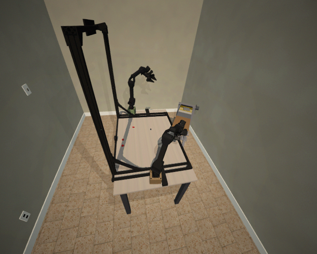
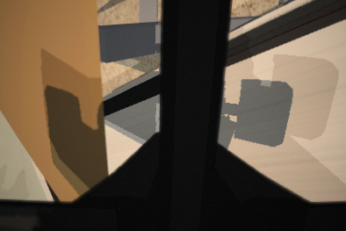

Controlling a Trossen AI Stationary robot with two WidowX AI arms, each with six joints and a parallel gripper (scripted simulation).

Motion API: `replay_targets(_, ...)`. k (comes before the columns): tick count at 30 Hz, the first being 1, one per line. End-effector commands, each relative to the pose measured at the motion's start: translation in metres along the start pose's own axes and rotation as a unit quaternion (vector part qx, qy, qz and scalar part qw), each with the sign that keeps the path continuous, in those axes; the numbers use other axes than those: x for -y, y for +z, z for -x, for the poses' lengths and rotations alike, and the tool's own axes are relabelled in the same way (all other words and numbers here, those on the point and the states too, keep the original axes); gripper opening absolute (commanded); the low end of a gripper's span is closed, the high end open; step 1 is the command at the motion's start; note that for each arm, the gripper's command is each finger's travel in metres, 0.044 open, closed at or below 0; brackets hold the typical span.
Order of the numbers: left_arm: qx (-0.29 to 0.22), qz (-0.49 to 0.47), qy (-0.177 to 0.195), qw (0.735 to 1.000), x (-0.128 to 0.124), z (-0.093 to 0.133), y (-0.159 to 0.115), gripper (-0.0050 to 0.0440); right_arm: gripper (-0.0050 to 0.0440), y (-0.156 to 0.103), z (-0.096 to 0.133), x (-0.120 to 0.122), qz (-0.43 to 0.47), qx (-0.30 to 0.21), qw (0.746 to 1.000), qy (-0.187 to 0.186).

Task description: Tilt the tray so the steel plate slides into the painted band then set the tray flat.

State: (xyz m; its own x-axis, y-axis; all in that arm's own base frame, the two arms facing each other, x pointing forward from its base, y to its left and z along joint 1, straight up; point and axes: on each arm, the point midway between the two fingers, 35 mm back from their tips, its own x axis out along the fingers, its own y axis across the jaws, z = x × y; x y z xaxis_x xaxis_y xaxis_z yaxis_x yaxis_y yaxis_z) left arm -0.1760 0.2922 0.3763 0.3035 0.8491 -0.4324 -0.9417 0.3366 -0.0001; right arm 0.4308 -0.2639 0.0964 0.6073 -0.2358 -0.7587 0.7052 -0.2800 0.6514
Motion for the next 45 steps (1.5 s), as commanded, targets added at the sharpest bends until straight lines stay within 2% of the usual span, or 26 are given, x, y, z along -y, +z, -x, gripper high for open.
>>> replay_targets(1, 0.000, 0.000, 0.000, 1.000, 0.000, 0.000, 0.000, 0.0440, 0.0000, 0.001, 0.008, -0.012, 0.001, 0.002, 1.000, 0.015)
replay_targets(45, 0.000, 0.000, 0.000, 1.000, 0.000, 0.000, 0.000, 0.0440, 0.0000, 0.001, 0.028, -0.037, 0.001, 0.002, 0.999, 0.033)
